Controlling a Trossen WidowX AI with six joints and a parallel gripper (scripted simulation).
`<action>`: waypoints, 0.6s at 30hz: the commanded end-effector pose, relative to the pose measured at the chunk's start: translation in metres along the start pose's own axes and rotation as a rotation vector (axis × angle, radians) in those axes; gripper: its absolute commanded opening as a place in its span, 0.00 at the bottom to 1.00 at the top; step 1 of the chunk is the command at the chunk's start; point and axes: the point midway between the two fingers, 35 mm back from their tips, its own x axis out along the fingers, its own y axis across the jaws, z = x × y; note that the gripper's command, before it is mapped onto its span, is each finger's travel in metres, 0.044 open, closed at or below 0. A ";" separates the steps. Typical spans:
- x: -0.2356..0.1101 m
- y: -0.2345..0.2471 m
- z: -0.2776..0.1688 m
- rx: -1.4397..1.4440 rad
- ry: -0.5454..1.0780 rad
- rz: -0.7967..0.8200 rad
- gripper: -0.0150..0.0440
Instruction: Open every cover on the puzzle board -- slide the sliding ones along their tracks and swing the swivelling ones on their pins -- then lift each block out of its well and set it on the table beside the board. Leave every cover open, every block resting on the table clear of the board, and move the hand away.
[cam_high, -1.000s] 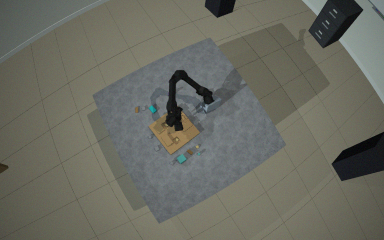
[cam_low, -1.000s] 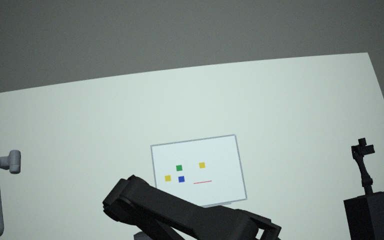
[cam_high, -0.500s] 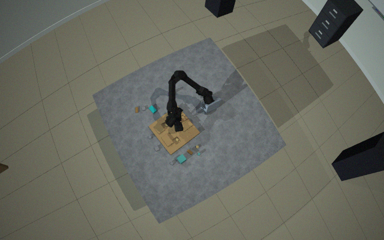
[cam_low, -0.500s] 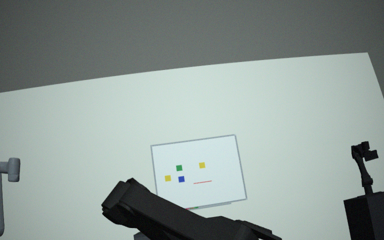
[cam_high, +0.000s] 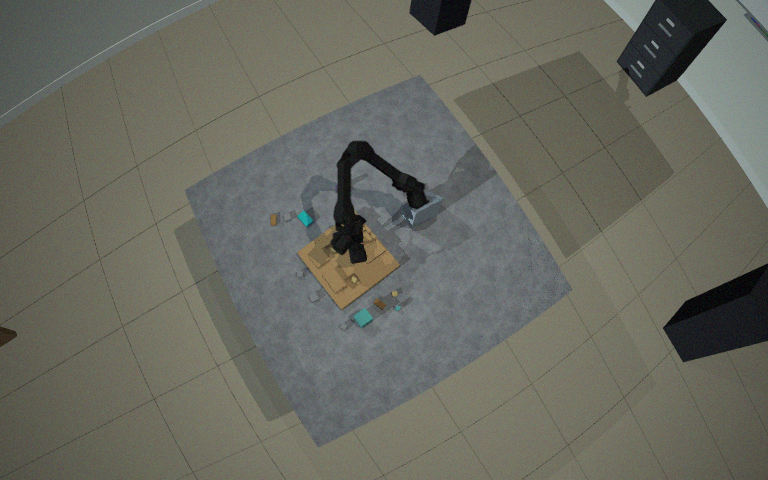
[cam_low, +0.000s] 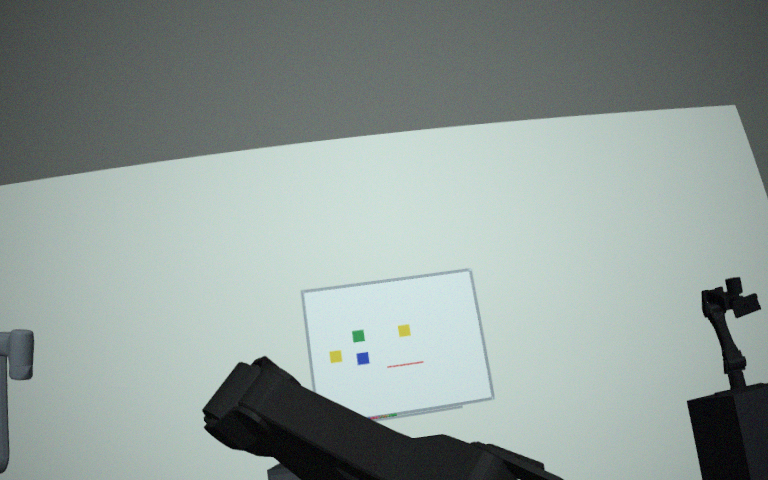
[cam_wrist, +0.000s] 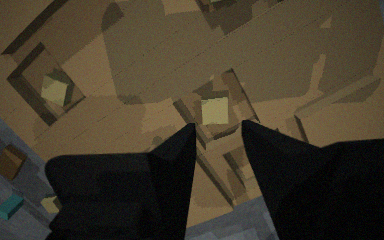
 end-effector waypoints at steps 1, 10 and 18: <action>0.001 -0.001 0.000 0.011 -0.002 -0.004 0.50; 0.001 -0.001 0.000 0.137 -0.002 -0.004 0.50; 0.001 -0.001 0.000 0.256 -0.003 -0.004 0.50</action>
